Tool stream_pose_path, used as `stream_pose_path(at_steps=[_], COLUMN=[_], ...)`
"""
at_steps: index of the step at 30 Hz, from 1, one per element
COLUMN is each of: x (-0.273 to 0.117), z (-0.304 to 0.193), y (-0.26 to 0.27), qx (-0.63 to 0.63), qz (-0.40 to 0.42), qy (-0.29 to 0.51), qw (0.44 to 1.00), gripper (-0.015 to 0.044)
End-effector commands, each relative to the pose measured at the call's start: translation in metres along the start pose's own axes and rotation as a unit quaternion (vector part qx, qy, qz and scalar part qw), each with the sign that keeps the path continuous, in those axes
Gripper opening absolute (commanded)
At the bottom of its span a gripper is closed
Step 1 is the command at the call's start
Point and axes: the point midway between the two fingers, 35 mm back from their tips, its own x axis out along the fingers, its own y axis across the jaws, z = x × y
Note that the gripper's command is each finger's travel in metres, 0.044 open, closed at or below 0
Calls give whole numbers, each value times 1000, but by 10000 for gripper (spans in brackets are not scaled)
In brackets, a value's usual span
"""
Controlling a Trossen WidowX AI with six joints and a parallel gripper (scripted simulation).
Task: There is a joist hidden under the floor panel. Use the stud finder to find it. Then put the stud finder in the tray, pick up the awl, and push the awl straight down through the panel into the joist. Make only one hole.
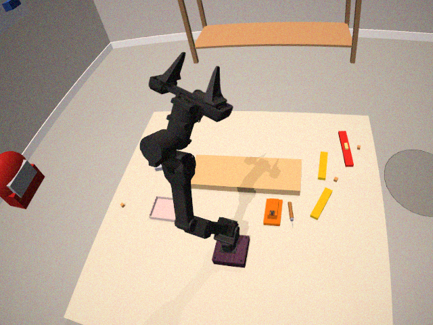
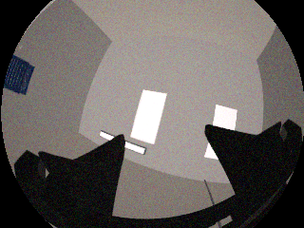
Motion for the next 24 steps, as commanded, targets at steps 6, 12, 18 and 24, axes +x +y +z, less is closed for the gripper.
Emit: stream_pose_path(at_steps=[6,12,18,24], x=[9,14,2,-30], z=[49,141,242,337], y=[-4,0,17,47], qx=[-51,-137,-214,-279], qz=[-1,-4,-9,-18], qy=[-58,-168,-293,-420], qw=[997,976,932,863], gripper=[440,440,440,440])
